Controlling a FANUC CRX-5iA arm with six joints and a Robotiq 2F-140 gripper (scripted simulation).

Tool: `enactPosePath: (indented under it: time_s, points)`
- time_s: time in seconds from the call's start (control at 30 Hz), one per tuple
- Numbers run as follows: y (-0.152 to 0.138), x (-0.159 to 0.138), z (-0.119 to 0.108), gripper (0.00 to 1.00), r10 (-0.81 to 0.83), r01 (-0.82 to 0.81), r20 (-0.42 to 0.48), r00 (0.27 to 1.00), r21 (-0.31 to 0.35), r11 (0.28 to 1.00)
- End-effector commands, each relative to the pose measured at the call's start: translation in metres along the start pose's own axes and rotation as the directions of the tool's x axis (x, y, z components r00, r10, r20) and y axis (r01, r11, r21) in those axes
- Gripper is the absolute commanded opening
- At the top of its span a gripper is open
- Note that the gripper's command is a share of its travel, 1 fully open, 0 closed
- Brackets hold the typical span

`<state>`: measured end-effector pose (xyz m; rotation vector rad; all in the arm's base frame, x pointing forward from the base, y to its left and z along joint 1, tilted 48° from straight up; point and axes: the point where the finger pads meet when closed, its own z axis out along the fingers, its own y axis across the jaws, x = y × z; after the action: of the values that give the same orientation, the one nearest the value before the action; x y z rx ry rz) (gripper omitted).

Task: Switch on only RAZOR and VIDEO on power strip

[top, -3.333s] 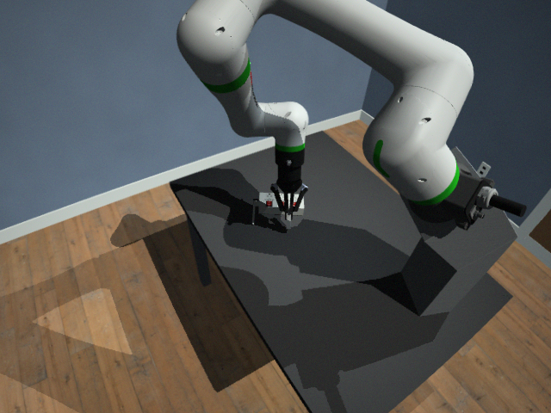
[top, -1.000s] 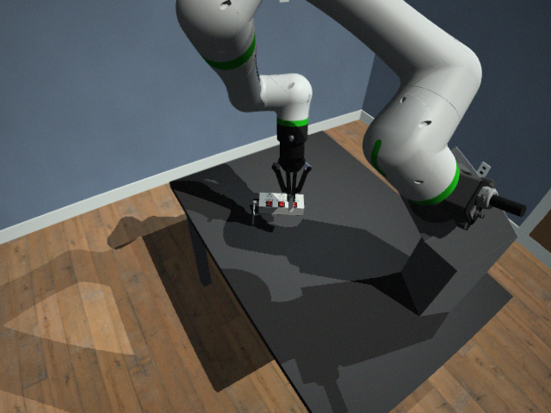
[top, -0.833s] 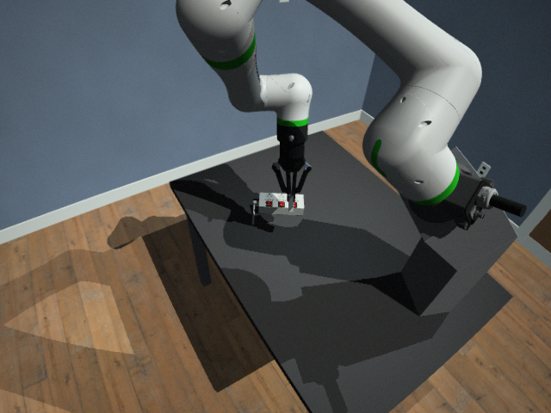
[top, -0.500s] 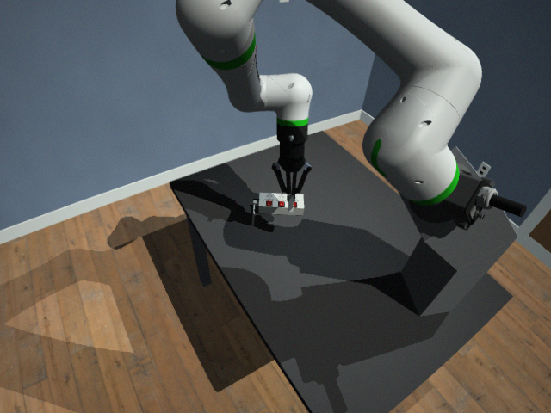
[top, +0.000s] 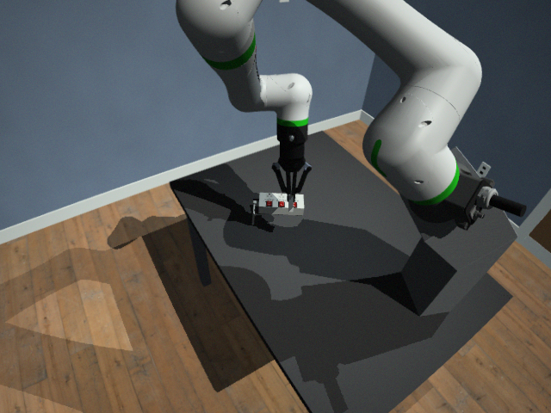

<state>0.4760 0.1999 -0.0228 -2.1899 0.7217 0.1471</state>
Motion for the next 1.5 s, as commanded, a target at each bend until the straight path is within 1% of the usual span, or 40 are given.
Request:
enactPosePath:
  time_s: [0.0, 0.67, 0.7, 1.47]
  points:
    - [0.0, 0.0002, -0.0002, 0.0, 0.0, 0.0, 0.0, 1.0, 0.0, 1.0]
    - [0.0, 0.0002, -0.0002, 0.0, 0.0, 0.0, 0.0, 1.0, 0.0, 1.0]
    - [0.0, 0.0002, -0.0002, 1.0, 0.0, 0.0, 0.0, 1.0, 0.0, 1.0]
    - [0.0, 0.0002, -0.0002, 1.0, 0.0, 0.0, 0.0, 1.0, 0.0, 1.0]
